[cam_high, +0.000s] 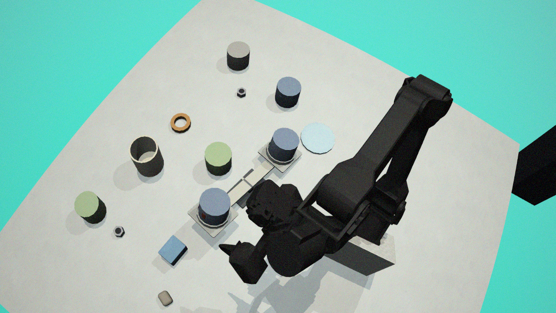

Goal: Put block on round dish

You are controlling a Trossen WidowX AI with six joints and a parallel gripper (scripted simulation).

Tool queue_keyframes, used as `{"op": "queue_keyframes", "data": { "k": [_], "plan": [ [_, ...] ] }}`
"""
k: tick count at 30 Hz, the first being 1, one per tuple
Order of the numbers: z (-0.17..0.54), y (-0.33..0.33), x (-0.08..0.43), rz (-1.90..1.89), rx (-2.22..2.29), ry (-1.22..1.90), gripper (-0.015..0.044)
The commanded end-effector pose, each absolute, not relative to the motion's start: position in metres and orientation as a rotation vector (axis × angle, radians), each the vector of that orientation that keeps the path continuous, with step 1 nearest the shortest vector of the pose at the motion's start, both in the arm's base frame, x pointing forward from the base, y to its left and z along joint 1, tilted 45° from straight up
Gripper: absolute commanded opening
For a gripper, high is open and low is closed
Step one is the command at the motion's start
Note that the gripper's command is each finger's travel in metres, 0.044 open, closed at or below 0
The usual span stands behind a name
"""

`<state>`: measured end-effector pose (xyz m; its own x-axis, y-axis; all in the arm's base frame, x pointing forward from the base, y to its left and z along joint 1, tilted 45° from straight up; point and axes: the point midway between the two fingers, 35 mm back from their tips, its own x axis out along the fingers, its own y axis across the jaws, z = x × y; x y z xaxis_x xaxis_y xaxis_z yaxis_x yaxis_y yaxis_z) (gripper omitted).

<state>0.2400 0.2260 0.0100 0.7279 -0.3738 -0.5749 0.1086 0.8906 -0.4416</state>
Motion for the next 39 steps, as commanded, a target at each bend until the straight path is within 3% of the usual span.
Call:
{"op": "queue_keyframes", "data": {
  "k": [1,10,16,39],
  "plan": [
    [0.027,0.184,0.23,-0.369,-0.457,0.701,0.044],
    [0.075,0.094,0.203,-0.553,-0.623,0.652,0.044],
    [0.075,0.091,0.202,-0.558,-0.636,0.669,0.044],
    [0.082,0.039,0.24,-0.44,-1.066,1.201,0.044]
  ]
}}
